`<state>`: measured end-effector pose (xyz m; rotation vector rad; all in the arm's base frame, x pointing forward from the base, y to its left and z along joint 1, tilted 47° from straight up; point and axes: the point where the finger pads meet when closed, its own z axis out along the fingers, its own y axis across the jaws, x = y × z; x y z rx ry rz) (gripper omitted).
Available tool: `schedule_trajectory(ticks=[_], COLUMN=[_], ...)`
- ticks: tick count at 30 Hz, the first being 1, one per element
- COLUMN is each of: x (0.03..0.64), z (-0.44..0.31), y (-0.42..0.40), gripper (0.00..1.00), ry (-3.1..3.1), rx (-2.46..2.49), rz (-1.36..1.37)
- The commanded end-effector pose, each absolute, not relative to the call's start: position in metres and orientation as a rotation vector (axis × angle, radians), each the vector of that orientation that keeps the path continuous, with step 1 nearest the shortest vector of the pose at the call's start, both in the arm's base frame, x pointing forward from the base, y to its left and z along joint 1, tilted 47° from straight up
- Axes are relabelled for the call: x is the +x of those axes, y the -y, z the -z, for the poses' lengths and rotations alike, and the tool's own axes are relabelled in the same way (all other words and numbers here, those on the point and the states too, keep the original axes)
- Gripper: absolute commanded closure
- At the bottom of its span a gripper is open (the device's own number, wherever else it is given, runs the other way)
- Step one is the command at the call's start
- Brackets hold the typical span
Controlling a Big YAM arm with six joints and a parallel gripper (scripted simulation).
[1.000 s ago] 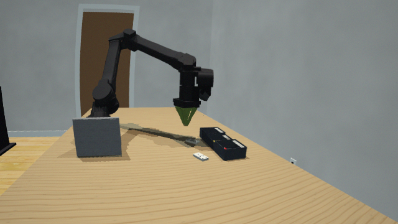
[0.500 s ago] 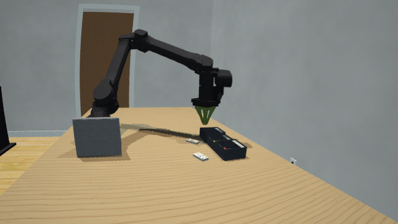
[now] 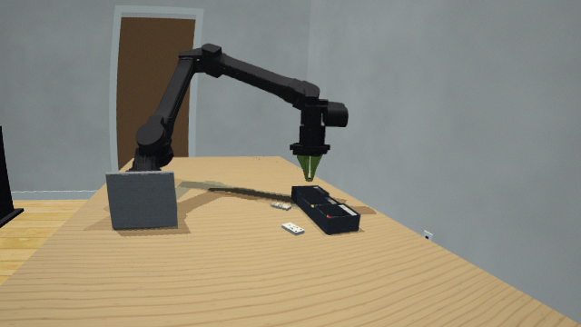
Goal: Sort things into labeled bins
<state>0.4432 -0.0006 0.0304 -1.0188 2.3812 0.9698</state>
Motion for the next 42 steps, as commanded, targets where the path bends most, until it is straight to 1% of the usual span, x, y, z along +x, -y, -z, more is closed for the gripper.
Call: schedule_trajectory(ticks=[1, 13, 16, 19, 23, 42], x=[0.457, 0.454, 0.438, 0.446, 0.435, 0.455], z=[-0.034, -0.033, -0.025, -0.030, -0.025, -0.032], y=[-0.005, -0.008, -0.012, -0.011, -0.014, -0.010], gripper=[0.90, 0.90, 0.90, 0.90, 0.90, 0.90], ry=[-2.257, -2.058, -1.998, -1.935, -1.847, -1.811], rx=[-1.185, -1.420, -1.485, -1.546, -1.633, -1.659], rz=[-0.914, -0.826, -0.817, -0.786, -0.781, -0.741])
